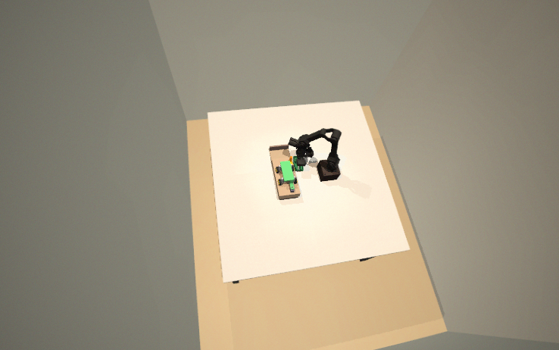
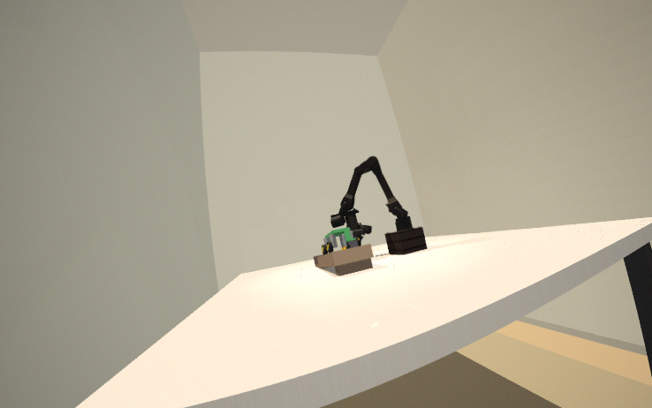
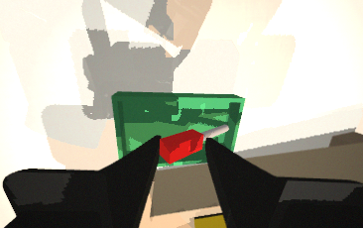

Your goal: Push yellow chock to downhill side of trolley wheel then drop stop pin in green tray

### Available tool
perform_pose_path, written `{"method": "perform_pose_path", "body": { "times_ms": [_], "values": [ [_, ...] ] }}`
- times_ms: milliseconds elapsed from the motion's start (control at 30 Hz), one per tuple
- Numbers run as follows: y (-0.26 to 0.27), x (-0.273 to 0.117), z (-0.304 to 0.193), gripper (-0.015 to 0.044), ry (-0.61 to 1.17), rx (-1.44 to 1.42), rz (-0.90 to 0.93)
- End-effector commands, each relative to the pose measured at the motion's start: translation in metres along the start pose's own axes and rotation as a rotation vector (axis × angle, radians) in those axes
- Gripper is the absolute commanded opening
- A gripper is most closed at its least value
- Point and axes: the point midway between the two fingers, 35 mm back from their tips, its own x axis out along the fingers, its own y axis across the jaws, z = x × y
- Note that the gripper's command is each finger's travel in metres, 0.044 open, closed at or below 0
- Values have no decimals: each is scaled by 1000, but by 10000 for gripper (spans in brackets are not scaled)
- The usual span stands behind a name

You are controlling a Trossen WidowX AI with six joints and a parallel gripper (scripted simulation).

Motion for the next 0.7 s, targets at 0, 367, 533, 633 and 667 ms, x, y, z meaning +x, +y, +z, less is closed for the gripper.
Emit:
{"method": "perform_pose_path", "body": {
  "times_ms": [0,367,533,633,667],
  "values": [
    [3,2,0,190,0,-3,0],
    [9,5,-1,190,0,-3,1],
    [11,6,-1,190,0,-3,1],
    [11,6,-1,190,0,-3,1],
    [10,6,0,216,-1,1,0]
  ]
}}
